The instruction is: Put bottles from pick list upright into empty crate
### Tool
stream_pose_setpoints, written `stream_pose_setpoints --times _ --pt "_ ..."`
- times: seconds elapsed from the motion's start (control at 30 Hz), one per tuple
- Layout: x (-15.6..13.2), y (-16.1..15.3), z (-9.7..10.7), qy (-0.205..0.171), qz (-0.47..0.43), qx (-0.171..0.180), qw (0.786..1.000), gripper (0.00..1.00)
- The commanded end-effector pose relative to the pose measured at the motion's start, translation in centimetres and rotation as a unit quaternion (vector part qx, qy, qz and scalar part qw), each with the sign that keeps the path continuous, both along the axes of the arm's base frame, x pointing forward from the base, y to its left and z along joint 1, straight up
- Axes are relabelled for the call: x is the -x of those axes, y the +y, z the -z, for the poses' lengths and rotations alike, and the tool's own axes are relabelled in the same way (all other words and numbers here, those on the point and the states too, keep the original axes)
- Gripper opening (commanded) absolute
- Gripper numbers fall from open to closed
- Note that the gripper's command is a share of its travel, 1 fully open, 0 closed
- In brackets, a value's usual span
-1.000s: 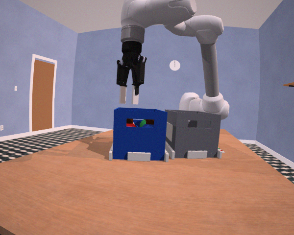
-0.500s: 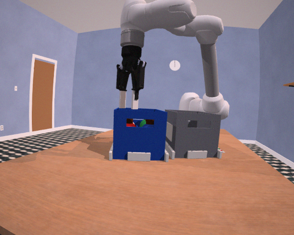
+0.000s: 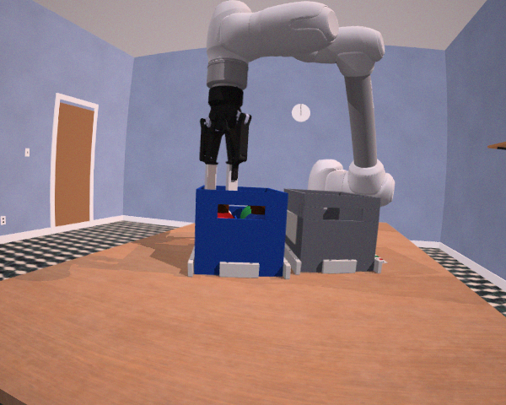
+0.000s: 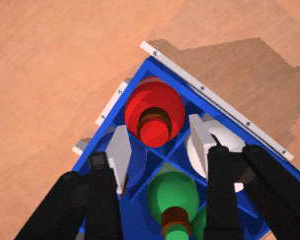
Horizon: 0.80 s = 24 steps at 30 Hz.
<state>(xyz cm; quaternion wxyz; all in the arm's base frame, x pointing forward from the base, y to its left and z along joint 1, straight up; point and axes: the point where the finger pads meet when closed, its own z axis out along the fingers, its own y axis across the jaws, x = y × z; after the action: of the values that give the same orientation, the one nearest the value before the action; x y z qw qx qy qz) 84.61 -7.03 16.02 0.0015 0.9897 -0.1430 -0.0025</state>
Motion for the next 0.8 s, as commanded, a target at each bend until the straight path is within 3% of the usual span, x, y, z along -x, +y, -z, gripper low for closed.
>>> stream_pose_setpoints --times 0.0,0.77 --pt "0.0 0.0 0.4 0.0 0.0 0.0 1.0 0.38" --pt "0.0 0.0 2.2 0.0 0.0 0.0 1.0 0.38"
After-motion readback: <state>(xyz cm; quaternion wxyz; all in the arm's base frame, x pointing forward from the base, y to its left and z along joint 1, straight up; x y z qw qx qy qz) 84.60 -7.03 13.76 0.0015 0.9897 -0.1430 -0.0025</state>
